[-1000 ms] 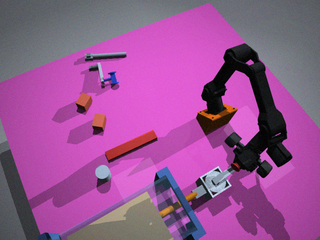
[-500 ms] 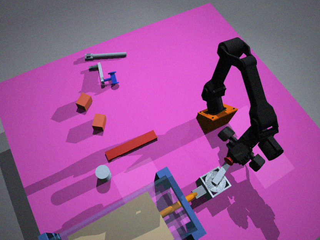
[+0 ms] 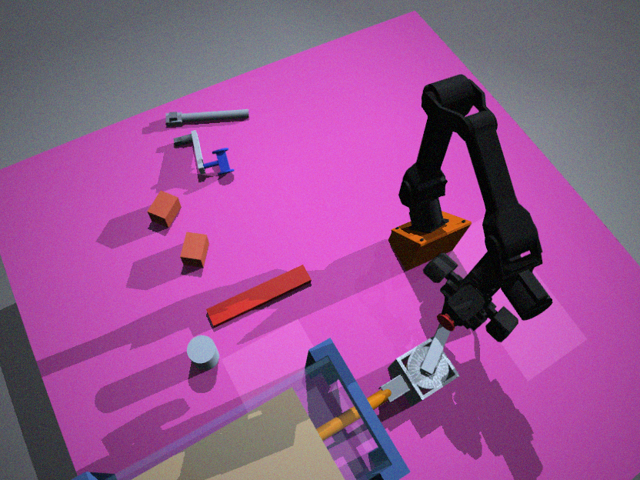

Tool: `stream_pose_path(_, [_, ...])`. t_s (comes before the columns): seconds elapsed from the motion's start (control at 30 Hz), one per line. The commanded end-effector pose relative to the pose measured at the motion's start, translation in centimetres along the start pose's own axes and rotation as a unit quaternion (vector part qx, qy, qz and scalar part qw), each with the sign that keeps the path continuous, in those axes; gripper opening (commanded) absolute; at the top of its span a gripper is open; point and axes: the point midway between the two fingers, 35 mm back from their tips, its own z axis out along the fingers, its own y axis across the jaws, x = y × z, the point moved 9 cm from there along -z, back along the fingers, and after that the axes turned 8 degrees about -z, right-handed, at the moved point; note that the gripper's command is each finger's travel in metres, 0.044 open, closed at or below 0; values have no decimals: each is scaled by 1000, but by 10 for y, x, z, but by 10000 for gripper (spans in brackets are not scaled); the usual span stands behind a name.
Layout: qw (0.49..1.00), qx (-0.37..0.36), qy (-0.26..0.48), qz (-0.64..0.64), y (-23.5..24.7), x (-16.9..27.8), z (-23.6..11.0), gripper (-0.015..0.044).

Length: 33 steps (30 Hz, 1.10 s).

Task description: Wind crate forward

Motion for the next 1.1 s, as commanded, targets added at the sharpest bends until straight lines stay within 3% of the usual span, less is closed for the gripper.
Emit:
stream_pose_path(0.0, [1000, 19, -4, 0, -11, -2, 6, 0])
stream_pose_path(1.07, [1000, 21, -5, 0, -44, -22, 16, 0])
